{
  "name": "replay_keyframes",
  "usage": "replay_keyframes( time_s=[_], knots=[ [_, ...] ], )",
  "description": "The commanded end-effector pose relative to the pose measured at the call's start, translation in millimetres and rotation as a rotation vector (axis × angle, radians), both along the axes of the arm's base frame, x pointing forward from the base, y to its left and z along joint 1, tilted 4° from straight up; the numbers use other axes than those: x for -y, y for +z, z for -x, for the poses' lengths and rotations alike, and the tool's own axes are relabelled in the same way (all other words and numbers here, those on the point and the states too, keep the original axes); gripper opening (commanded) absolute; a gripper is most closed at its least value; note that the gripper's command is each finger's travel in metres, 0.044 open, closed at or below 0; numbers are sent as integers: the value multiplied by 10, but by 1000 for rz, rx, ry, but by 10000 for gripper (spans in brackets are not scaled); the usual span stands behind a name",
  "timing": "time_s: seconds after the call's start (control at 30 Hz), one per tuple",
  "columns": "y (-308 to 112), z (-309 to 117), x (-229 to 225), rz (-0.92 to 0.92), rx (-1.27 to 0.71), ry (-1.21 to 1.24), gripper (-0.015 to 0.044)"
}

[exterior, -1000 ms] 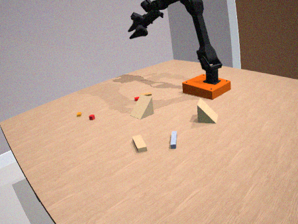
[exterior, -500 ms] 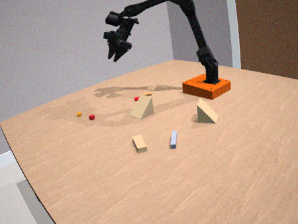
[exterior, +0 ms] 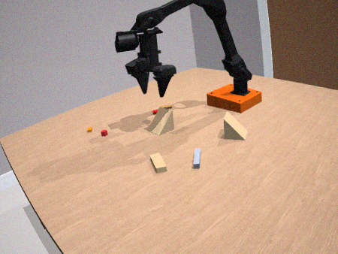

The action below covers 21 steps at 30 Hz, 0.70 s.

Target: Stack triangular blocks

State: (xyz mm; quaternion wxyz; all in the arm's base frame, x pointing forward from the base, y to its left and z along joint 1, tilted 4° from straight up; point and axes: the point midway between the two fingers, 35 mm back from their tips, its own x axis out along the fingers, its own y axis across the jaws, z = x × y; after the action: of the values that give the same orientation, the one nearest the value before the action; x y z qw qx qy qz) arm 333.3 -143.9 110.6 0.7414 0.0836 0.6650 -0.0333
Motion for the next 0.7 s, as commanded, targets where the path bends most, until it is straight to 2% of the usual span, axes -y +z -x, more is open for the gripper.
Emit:
replay_keyframes(
  time_s=[0.0, 0.67],
  knots=[
    [-45, 25, -215, 12, -64, 19, 440],
    [-278, -25, -229, 12, -63, 19, 440]
  ],
)
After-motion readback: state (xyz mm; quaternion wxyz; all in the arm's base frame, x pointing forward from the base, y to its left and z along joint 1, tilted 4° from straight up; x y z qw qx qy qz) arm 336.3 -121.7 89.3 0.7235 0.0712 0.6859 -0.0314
